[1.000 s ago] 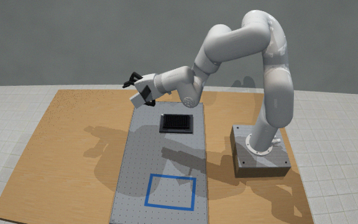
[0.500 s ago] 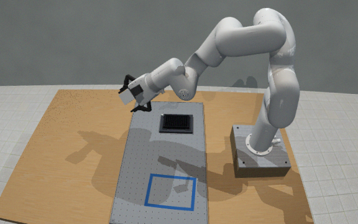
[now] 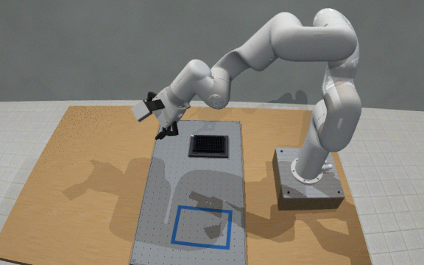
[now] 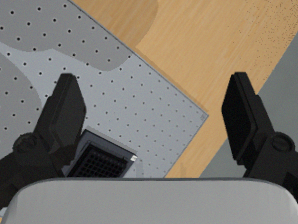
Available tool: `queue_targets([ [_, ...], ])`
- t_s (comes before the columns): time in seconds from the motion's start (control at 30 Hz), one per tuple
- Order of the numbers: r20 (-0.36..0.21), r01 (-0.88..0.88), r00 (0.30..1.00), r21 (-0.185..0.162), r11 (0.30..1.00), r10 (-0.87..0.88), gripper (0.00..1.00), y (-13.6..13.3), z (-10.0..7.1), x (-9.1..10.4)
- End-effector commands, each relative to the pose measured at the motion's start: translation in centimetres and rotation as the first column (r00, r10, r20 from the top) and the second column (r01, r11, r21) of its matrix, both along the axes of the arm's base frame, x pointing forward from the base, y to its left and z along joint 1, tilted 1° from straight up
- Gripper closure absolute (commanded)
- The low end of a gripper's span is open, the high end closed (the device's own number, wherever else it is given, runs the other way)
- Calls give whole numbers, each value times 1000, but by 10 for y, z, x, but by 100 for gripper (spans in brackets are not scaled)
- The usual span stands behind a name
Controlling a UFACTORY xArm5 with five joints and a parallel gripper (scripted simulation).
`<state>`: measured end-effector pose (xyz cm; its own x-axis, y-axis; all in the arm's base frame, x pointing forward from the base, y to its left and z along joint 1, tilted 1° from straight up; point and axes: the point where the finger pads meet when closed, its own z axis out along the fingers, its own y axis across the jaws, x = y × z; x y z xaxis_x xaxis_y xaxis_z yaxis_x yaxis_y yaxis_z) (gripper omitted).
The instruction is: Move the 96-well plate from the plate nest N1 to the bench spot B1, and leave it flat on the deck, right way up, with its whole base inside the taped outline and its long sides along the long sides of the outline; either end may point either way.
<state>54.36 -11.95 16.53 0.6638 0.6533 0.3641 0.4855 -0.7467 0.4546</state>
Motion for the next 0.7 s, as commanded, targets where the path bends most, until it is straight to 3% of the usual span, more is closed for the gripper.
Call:
queue_targets([
  [0.0,-70,67,996,71,995,-62,0,15,7,-5],
  [0.03,-89,88,993,90,992,-80,0,19,9,-8],
  [0.13,-92,91,992,93,991,-83,0,21,10,-9],
  [0.3,-178,186,971,154,970,-158,0,39,18,-22],
  [0.5,-228,240,953,179,954,-197,0,52,25,-33],
  [0.57,-272,291,933,193,937,-234,0,59,29,-40],
  [0.67,-275,293,932,195,936,-235,0,61,31,-44],
])
